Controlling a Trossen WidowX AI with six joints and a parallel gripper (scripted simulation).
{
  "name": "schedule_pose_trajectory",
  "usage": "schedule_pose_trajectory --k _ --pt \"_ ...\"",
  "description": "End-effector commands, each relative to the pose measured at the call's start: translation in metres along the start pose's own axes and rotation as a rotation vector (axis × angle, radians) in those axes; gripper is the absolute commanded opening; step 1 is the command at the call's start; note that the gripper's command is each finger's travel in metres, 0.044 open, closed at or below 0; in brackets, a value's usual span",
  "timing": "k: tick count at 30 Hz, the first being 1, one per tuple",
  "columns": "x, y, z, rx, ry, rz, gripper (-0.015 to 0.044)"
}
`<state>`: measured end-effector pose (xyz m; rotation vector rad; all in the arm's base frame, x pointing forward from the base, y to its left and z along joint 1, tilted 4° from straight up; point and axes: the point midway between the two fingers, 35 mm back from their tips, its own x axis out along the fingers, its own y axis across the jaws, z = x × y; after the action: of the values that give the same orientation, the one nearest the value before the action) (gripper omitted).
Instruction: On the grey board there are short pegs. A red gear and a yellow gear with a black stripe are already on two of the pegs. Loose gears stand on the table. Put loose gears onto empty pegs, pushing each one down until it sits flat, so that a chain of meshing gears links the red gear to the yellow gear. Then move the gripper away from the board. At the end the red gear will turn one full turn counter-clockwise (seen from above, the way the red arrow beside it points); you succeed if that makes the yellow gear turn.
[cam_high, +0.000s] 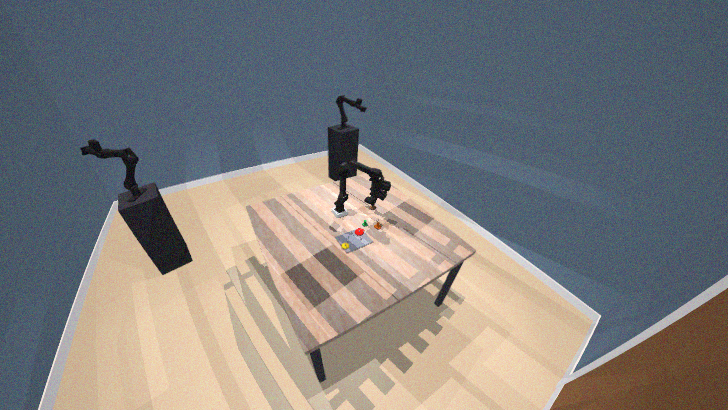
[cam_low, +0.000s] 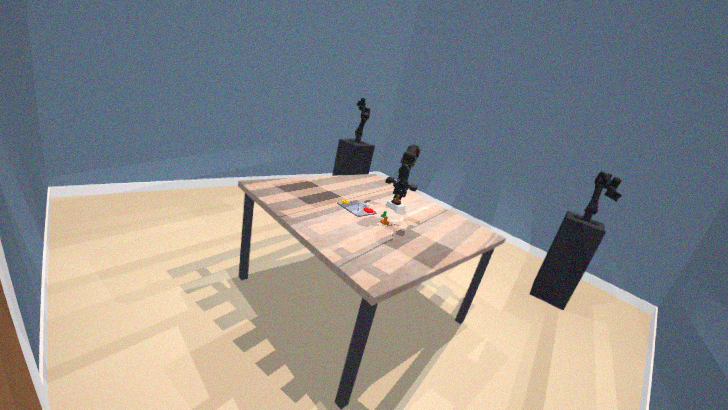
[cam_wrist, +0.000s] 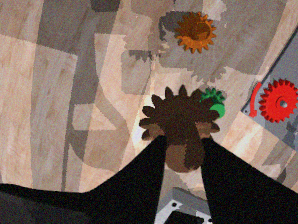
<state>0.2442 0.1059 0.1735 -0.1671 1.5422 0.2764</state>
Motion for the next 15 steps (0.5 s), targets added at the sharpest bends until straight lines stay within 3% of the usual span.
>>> schedule_pose_trajectory --k 1,15 --pt "-0.01 -0.001 -0.001 -0.005 -0.005 0.002 0.0" --pt "-0.003 -0.022 0.001 -0.005 -0.005 -0.002 0.0"
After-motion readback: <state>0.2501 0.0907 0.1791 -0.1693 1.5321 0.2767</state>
